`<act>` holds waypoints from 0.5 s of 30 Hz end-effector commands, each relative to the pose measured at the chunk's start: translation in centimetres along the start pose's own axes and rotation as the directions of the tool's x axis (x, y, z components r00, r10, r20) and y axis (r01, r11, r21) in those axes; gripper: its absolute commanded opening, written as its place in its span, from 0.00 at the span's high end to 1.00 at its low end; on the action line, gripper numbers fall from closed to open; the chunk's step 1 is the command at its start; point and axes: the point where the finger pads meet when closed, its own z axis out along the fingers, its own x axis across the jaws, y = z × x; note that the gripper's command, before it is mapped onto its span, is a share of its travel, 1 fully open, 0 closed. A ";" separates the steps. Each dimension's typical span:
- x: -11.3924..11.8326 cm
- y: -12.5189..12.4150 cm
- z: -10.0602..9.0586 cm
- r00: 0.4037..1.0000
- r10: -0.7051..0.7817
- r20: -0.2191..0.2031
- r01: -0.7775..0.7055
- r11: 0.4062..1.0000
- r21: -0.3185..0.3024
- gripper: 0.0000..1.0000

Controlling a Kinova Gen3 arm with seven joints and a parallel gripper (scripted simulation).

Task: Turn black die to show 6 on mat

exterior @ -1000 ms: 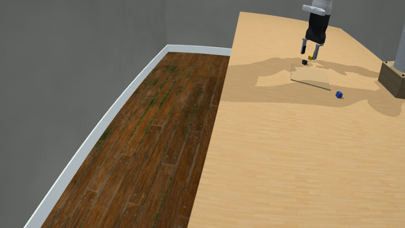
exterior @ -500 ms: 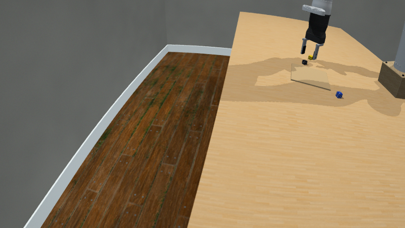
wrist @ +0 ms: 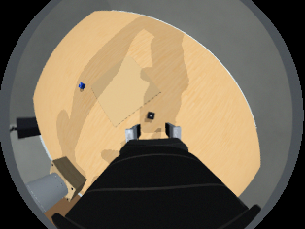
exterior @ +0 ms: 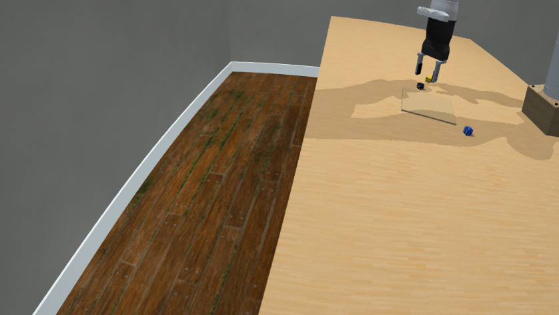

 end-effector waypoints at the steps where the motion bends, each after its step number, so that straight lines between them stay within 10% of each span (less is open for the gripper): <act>1: 0.0 0.0 0.0 1.000 0.000 -0.001 0.000 1.000 0.001 0.00; 15: -1.6 -0.8 0.0 1.000 0.000 -0.001 0.000 1.000 0.001 0.00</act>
